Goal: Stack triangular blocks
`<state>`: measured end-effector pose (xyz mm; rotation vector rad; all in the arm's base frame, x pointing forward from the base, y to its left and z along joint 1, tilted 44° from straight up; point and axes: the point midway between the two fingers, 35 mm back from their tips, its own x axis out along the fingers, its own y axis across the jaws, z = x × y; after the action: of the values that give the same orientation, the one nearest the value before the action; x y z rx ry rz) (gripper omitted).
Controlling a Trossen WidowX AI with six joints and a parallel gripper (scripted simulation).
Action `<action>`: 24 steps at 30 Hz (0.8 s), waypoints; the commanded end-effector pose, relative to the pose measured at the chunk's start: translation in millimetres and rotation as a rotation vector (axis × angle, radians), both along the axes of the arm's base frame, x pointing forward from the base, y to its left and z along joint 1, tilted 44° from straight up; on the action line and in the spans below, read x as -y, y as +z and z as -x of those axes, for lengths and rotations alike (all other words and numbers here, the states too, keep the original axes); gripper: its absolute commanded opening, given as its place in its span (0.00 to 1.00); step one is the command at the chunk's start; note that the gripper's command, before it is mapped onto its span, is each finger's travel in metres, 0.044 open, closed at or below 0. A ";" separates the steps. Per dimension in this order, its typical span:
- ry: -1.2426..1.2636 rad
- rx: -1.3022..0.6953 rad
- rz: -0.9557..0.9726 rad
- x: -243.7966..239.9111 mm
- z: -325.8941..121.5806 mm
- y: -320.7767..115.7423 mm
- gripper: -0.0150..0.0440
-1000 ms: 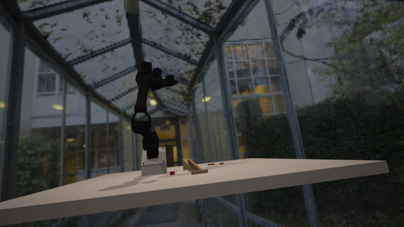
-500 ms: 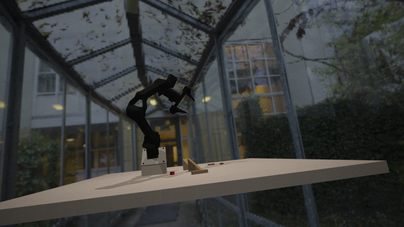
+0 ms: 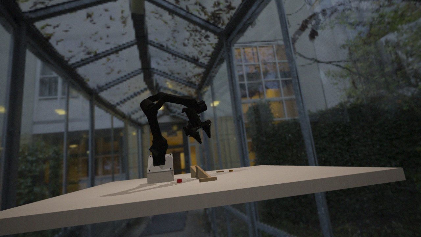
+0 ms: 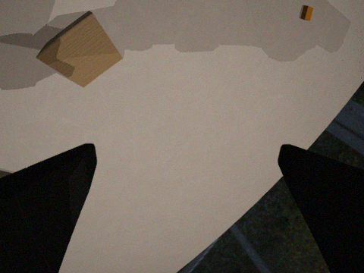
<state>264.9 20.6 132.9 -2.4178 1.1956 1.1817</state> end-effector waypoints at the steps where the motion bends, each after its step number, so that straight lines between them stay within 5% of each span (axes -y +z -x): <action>1: 0.100 -0.464 0.150 56.0 25.7 -43.3 1.00; 5: 0.150 -0.658 0.168 76.9 40.0 -57.2 1.00; 24: 0.151 -0.657 0.166 82.8 37.9 -65.8 1.00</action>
<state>229.1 -59.1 73.2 -2.3439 1.3239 2.0843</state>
